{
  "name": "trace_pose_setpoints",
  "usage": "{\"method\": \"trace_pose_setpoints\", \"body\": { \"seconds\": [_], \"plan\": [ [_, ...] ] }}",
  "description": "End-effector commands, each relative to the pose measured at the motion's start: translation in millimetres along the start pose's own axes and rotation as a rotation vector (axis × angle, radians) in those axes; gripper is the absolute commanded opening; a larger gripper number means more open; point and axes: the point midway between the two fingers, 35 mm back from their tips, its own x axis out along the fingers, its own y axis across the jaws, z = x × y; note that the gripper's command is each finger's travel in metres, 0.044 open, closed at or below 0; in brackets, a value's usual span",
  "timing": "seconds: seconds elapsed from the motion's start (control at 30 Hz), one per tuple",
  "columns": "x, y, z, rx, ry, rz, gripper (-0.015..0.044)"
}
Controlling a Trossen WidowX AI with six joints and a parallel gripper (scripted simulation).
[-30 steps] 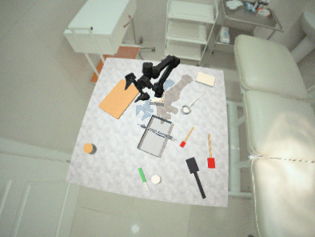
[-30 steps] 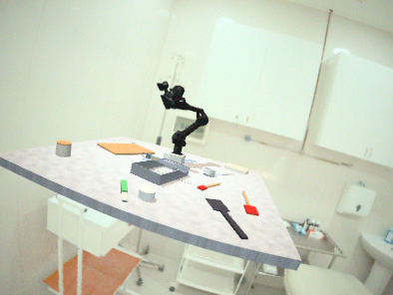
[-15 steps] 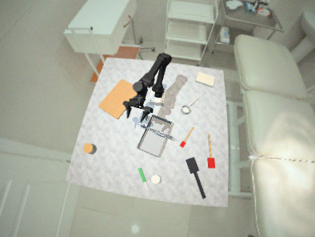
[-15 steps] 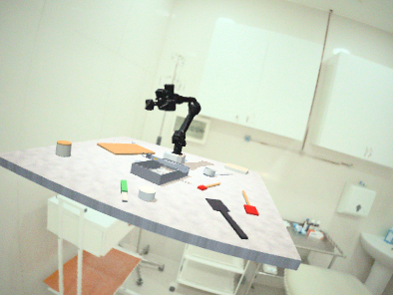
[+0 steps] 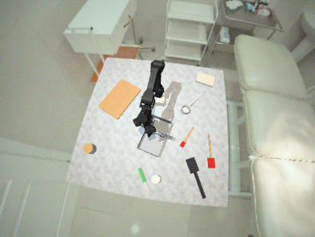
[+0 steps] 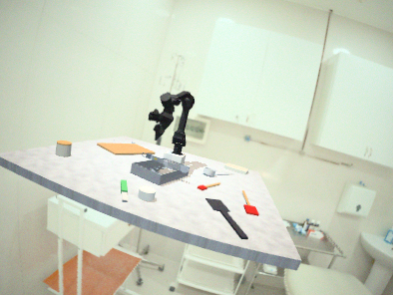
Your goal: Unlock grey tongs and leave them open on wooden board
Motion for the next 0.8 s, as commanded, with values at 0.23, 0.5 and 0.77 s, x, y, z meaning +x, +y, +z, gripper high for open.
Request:
{"method": "trace_pose_setpoints", "body": {
  "seconds": [0.23,0.5,0.77],
  "plan": [
    [69,-32,-96,0.744,0.017,-0.622,0.044],
    [69,-32,-96,0.744,0.017,-0.622,0.044],
    [65,-37,-97,0.744,0.017,-0.622,0.044]
  ]
}}
